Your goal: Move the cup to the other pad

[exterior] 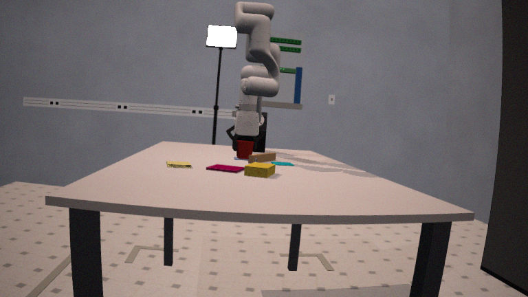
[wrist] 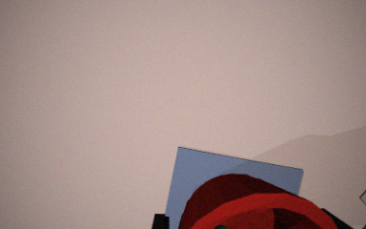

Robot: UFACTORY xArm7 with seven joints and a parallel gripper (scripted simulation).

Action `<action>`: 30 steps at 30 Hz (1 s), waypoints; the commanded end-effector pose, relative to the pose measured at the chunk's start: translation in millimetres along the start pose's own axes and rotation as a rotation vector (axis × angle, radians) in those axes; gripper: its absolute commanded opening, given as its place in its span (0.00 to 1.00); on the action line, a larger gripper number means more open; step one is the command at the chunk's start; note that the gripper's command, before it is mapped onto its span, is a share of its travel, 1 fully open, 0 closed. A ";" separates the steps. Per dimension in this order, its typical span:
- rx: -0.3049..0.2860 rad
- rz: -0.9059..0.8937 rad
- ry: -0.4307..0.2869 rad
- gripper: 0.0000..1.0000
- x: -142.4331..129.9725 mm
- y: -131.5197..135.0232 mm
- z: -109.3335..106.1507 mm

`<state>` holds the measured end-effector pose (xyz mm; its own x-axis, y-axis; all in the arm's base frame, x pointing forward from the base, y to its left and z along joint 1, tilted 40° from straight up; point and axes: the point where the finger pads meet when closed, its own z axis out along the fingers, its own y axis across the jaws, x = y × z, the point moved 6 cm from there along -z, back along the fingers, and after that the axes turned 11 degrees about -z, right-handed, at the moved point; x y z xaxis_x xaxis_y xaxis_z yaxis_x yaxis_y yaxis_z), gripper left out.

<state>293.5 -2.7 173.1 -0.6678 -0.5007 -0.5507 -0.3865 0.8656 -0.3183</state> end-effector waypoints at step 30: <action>0.001 0.000 -0.001 0.85 -0.5 -0.3 -0.2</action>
<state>293.5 -2.7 173.1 -0.6679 -0.5007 -0.5507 -0.3865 0.8656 -0.3184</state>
